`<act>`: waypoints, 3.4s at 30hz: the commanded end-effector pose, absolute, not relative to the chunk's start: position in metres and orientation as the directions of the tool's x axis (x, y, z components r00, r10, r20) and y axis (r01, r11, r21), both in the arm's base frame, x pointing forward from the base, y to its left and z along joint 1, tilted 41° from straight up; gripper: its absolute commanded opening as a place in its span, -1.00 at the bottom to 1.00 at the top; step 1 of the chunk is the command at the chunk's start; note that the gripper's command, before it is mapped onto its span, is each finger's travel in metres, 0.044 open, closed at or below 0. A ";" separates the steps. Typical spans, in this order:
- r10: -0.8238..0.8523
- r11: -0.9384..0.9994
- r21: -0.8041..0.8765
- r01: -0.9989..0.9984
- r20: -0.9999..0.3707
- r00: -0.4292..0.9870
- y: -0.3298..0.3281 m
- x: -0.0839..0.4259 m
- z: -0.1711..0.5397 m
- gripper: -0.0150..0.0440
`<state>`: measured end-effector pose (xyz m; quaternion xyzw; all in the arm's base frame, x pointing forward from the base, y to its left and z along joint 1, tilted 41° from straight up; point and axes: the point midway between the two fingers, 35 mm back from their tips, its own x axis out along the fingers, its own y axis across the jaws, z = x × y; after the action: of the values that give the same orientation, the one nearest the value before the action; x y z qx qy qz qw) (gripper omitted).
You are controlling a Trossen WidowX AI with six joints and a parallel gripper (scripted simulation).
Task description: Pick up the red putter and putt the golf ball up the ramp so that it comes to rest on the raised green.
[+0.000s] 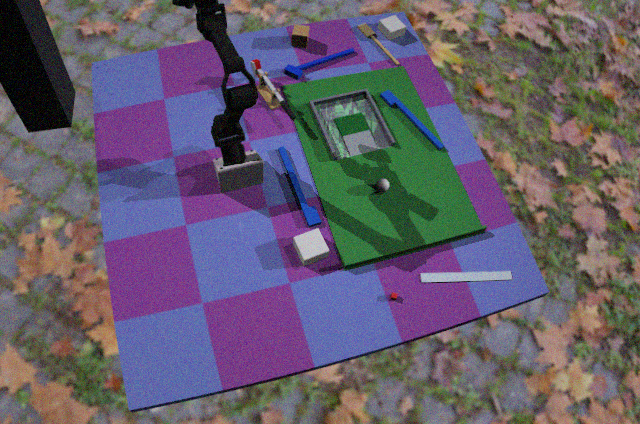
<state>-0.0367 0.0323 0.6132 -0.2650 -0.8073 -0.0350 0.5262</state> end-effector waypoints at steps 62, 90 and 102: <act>0.795 0.357 0.164 0.920 -0.571 -0.207 0.138 0.205 0.141 1.00; 0.796 0.357 0.165 0.919 -0.569 -0.206 0.174 0.199 0.098 1.00; 0.794 0.357 0.171 0.919 -0.573 -0.202 0.181 0.199 0.090 0.82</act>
<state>0.1983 0.1809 0.0896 -0.5573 -0.7682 0.1049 -0.2970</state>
